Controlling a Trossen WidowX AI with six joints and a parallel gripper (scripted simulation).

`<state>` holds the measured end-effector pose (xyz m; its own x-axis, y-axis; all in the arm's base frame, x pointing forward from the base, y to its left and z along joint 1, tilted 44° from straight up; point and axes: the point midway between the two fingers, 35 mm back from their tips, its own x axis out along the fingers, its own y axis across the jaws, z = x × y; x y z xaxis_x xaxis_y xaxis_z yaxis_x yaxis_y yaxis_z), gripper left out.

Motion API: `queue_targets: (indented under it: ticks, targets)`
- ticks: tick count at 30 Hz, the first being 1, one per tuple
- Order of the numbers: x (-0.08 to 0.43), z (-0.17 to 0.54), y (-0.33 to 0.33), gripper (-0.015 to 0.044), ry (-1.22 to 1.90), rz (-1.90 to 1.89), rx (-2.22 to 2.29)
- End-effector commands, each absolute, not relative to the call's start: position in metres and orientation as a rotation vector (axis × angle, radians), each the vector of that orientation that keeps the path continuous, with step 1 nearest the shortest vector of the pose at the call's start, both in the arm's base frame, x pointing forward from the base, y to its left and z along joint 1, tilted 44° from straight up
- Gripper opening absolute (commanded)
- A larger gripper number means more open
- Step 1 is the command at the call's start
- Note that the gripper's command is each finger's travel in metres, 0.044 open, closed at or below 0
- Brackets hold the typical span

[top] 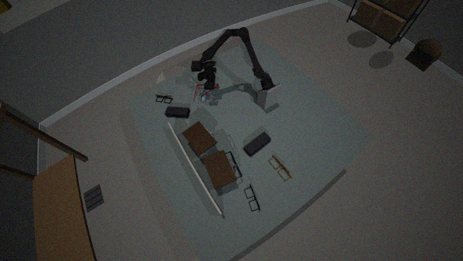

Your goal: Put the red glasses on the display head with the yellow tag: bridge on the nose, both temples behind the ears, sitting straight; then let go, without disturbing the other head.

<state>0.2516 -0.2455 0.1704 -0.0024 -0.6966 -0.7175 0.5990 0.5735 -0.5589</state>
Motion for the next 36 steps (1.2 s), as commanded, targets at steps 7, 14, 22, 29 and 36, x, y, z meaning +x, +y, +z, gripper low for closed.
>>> queue_targets:
  ticks: [7,14,22,29,36]
  targets:
    - [0.253,0.176,-0.251,0.0000,1.195,-1.020,-0.102]
    - [0.254,0.179,-0.254,0.0000,1.195,-1.020,-0.102]
    - [0.255,0.183,-0.257,0.0000,1.195,-1.021,-0.102]
    - [0.256,0.185,-0.260,0.0000,1.194,-1.021,-0.103]
    - [0.257,0.188,-0.262,0.0000,1.194,-1.021,-0.103]
